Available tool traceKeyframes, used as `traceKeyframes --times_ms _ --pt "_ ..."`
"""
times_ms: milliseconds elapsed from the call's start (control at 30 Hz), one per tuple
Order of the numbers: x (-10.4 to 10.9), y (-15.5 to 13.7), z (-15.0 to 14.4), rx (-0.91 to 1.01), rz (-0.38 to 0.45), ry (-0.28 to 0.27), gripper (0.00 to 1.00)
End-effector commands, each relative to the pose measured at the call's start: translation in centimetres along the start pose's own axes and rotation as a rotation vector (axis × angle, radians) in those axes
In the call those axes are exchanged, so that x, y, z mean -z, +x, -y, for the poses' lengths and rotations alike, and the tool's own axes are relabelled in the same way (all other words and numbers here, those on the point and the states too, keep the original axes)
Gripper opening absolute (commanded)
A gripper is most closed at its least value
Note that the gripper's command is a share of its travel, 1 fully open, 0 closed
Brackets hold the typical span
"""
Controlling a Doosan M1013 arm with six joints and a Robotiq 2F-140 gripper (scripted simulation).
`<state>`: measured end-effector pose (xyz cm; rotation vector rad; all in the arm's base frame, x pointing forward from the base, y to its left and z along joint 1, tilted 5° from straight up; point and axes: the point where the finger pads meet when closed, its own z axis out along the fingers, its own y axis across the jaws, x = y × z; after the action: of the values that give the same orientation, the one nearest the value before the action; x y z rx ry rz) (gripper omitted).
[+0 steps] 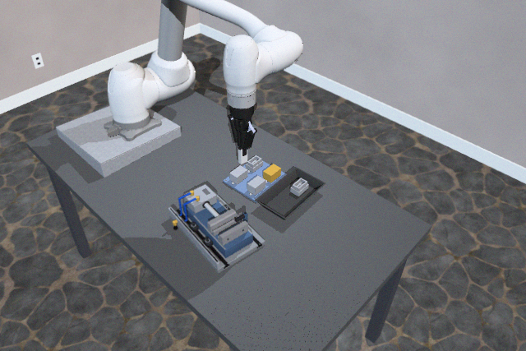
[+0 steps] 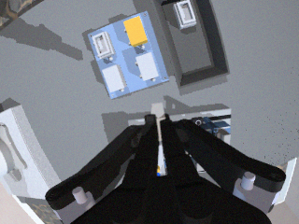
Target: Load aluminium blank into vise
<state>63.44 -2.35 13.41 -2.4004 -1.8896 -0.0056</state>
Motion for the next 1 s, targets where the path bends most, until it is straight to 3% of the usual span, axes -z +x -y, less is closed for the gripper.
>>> traceKeyframes --times_ms 0,200,967 --pt "-0.1 0.8 -4.1 0.001 0.001 0.001 0.00" --pt "-0.6 1.8 -9.3 0.001 0.001 0.001 0.00" --pt "-1.9 1.8 -9.4 0.001 0.001 0.001 0.00"
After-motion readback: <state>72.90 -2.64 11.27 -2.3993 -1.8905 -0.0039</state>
